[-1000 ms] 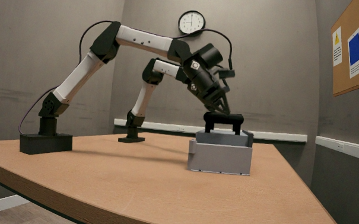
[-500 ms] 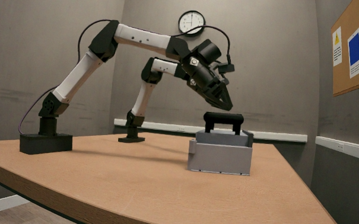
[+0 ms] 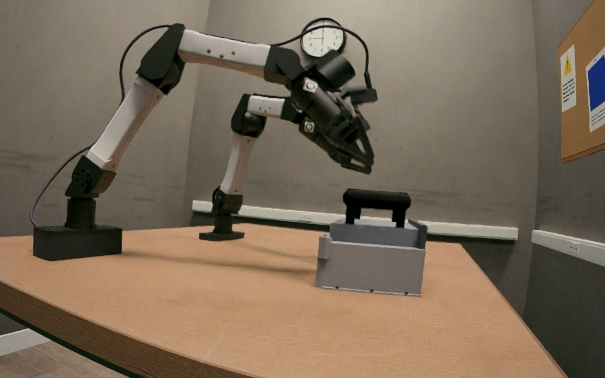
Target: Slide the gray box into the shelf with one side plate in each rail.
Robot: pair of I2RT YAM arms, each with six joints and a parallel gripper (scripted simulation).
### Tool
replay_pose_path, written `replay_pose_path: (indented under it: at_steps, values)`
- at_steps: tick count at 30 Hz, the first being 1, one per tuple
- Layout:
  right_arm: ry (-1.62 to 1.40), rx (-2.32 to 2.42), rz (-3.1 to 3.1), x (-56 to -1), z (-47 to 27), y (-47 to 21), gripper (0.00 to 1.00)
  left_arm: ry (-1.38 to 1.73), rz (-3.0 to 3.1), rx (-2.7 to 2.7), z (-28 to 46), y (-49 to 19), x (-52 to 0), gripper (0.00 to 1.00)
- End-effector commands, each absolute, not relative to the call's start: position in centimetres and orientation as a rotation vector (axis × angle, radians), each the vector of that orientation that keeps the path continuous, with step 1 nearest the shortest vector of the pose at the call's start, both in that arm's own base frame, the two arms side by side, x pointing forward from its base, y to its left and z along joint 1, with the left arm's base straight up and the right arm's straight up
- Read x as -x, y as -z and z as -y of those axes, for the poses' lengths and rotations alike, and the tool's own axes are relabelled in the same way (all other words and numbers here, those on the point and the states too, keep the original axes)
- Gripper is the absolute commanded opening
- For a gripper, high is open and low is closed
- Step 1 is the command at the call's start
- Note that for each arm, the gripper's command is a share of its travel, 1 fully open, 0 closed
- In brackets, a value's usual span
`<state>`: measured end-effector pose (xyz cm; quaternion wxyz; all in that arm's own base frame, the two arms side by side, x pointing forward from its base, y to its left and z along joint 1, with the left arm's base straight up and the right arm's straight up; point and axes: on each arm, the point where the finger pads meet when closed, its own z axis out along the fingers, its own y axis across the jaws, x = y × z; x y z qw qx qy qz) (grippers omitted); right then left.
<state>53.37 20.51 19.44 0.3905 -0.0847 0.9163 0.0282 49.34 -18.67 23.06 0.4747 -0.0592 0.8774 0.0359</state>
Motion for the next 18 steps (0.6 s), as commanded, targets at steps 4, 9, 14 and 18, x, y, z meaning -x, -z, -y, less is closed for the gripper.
replay_pose_path:
  at_steps: [4, 9, 14, 18]
  values:
    - [-0.081, 0.2, -2.295, -53.2, -20.3, -21.1, 1.0, -0.067, -2.108, 0.171, 18.7, -24.9, -49.4, 1.0]
    - [-0.085, 0.271, -2.336, -51.7, -20.0, -20.9, 1.0, -0.05, -2.162, 0.095, 18.8, -24.9, -48.4, 1.0]
    - [-0.074, 0.391, -2.425, -48.8, -18.4, -19.8, 1.0, 0.004, -2.338, -0.147, 18.7, -23.8, -45.4, 1.0]
    - [-0.066, 0.455, -2.474, -47.0, -17.3, -19.3, 1.0, 0.059, -2.445, -0.328, 18.1, -24.0, -43.0, 1.0]
